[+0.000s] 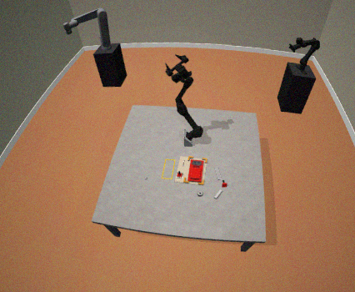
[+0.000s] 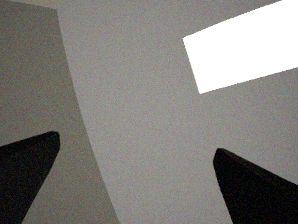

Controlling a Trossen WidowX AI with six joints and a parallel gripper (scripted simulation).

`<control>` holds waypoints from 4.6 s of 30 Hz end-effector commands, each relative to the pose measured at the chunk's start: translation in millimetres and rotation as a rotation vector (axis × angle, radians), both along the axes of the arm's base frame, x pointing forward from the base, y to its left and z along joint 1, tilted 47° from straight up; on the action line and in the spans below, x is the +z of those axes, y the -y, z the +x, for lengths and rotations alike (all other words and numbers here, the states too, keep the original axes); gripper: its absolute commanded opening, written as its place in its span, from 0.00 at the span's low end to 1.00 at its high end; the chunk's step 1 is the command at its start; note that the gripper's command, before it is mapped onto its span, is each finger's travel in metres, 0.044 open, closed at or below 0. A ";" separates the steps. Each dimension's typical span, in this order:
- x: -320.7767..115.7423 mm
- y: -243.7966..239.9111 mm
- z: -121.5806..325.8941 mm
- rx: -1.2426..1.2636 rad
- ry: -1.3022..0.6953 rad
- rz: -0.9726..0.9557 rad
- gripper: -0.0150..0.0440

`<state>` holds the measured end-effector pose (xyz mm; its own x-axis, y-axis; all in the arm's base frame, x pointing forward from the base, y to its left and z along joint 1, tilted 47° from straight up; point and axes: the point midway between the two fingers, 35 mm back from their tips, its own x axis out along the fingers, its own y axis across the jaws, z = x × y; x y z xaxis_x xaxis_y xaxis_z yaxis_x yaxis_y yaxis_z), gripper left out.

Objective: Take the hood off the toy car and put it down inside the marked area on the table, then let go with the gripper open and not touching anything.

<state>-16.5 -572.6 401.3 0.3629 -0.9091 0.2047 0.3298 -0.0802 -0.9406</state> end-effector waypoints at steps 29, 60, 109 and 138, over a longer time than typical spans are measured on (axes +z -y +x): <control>258.9 -246.3 -85.9 -0.586 -0.421 -0.890 1.00; 334.6 -540.7 19.2 -1.294 -0.868 -1.679 1.00; 20.1 -704.3 396.9 -1.673 -0.713 -3.462 1.00; -278.2 -625.1 394.0 -0.406 1.030 -3.719 1.00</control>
<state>389.4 62.0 148.5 0.1528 0.5739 -0.8046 -0.1153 0.8189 0.5622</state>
